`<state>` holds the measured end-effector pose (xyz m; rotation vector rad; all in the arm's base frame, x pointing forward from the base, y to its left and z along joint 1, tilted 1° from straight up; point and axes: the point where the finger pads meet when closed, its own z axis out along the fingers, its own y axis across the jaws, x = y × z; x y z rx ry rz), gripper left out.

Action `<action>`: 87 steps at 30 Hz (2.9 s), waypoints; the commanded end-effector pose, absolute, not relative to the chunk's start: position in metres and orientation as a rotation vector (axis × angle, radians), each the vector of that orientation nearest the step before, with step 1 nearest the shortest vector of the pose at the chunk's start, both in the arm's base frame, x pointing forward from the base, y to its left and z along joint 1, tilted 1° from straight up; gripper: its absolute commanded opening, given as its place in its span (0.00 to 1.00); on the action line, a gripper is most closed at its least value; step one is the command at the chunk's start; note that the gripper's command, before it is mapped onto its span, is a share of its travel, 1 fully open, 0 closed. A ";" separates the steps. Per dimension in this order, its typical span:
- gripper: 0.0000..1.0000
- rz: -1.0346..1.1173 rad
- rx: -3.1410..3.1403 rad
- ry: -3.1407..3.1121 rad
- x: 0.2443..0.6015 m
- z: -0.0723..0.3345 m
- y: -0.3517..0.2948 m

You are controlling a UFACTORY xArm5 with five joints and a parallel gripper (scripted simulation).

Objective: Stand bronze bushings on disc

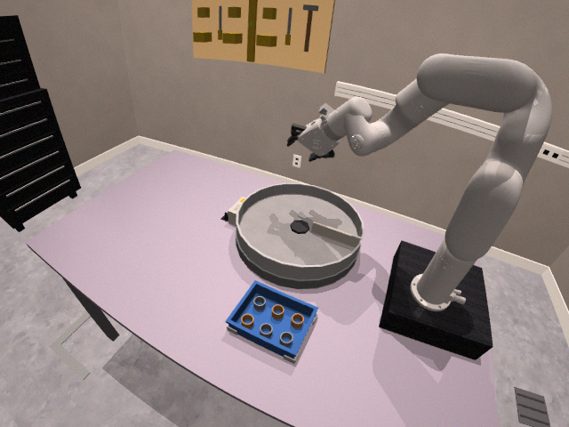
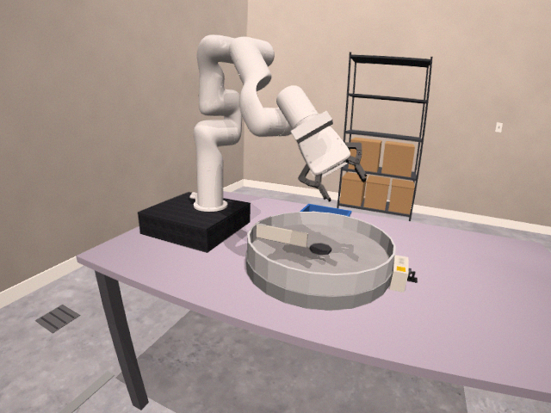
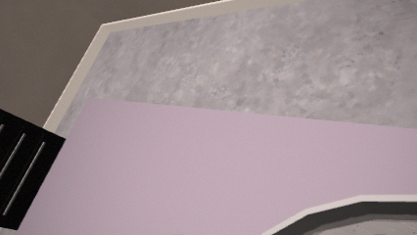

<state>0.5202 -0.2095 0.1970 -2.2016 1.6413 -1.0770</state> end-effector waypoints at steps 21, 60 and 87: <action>1.00 -1.036 -2.208 1.666 0.514 0.195 -0.208; 1.00 -0.003 -2.251 2.190 0.320 0.143 -0.143; 0.13 -0.003 -2.251 2.190 0.320 0.143 -0.143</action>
